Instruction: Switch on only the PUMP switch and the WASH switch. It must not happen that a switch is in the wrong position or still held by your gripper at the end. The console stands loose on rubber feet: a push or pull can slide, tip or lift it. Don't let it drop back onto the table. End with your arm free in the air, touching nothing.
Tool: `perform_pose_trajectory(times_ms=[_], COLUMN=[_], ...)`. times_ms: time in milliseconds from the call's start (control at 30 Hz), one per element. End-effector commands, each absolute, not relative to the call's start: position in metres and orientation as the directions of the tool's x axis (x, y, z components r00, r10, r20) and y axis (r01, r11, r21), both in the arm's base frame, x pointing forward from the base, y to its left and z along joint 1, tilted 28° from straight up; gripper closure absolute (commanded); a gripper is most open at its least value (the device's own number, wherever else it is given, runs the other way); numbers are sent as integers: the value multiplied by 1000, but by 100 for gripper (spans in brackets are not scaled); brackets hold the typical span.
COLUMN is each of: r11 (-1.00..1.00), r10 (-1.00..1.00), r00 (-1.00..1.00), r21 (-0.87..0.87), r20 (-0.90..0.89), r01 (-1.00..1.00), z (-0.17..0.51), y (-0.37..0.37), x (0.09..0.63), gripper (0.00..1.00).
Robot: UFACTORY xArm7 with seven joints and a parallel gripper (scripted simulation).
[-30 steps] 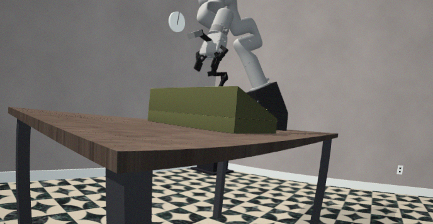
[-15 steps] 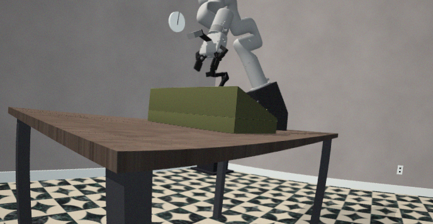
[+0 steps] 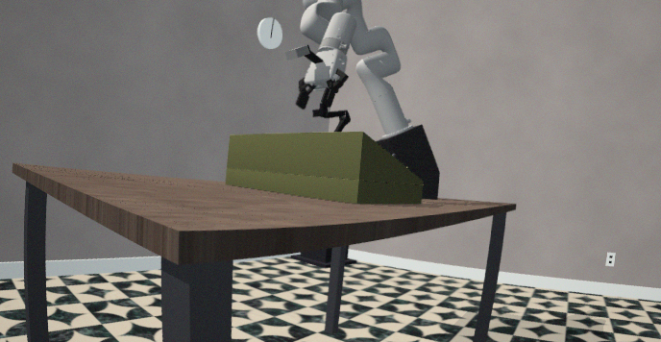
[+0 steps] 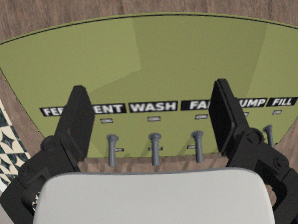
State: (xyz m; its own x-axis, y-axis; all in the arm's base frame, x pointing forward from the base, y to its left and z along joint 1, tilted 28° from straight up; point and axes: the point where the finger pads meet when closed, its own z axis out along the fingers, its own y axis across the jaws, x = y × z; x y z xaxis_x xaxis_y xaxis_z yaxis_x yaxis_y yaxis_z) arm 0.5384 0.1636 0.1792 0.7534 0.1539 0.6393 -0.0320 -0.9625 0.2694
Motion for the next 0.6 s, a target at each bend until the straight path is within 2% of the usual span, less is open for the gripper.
perform_pose_trajectory(times_ms=[0, 567], r11=[-963, -963], r10=[154, 154], r00=[751, 751], r21=[267, 267], r20=[642, 642], r01=[-31, -31], z=[181, 181], y=[165, 164], x=[539, 539], gripper=[0, 0])
